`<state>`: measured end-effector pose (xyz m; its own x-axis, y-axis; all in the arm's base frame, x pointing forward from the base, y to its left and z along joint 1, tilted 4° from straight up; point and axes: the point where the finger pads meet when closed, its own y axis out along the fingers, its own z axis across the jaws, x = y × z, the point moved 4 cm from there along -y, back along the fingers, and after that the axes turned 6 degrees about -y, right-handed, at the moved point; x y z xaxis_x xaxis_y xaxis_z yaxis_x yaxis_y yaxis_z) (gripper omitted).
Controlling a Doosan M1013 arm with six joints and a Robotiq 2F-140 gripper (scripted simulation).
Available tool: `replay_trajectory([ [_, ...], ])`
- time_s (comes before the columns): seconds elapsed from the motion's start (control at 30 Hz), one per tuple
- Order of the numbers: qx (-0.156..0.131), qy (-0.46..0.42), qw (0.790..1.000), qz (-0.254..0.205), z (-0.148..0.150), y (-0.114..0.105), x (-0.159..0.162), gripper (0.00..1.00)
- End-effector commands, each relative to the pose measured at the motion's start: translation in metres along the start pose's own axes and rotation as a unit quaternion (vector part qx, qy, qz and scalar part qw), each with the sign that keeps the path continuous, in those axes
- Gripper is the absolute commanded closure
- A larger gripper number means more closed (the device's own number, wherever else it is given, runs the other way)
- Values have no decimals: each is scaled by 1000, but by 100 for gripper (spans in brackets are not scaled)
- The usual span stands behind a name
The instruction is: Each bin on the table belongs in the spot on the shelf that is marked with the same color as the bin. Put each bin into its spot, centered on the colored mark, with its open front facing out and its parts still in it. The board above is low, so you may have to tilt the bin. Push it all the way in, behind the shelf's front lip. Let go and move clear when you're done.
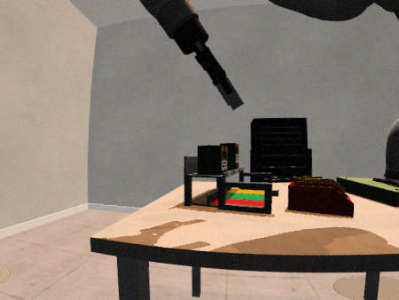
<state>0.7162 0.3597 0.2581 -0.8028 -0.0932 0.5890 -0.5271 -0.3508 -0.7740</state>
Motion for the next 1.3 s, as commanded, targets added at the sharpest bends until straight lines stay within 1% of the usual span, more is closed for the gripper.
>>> replay_trajectory([
  [0.0,18,6,1000,6,3,-13,40,0],
  [0.1,31,11,999,11,6,-21,69,0],
  [0.17,31,11,999,11,6,-21,69,0],
  [0.23,40,18,999,17,10,-25,93,0],
  [0.37,18,69,997,38,26,23,92,0],
  [0.67,-20,148,987,64,45,101,100,0],
  [0.73,-20,148,987,64,45,101,100,0],
  [0.8,-35,177,981,73,51,131,106,0],
  [0.83,-38,183,980,74,52,137,107,0],
  [0.87,-44,199,975,87,58,148,106,0],
  [0.9,-49,216,969,107,67,153,101,0],
  [0.93,-53,228,964,123,74,157,97,0],
  [0.97,-55,232,963,128,76,158,96,0],
  [1.27,-55,232,963,128,76,158,96,0],
])
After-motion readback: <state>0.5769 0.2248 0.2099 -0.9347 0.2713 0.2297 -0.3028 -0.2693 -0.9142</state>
